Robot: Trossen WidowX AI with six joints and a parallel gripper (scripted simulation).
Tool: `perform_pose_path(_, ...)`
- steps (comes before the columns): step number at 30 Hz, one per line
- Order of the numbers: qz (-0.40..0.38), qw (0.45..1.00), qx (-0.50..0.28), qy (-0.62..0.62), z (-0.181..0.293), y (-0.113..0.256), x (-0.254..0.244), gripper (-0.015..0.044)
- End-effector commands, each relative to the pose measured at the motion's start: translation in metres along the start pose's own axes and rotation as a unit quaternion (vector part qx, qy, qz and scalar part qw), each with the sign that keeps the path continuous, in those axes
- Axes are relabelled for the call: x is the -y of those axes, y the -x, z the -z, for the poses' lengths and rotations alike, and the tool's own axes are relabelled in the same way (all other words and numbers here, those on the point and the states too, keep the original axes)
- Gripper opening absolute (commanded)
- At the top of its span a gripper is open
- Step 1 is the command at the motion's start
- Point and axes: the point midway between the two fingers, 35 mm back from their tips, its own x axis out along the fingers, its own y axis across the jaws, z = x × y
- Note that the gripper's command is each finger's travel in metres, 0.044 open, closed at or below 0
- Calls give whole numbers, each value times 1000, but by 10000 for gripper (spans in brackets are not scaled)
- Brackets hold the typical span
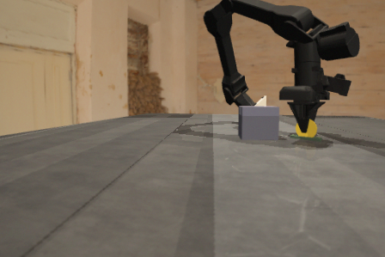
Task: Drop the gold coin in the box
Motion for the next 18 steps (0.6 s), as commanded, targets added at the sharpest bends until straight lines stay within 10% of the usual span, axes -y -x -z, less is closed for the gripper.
perform_pose_path(1,1,1000,-3,3,2,-7,-1,161)
perform_pose_path(9,1,1000,-3,3,2,-8,-1,3)
perform_pose_path(18,1,1000,-3,3,2,-8,-1,0)
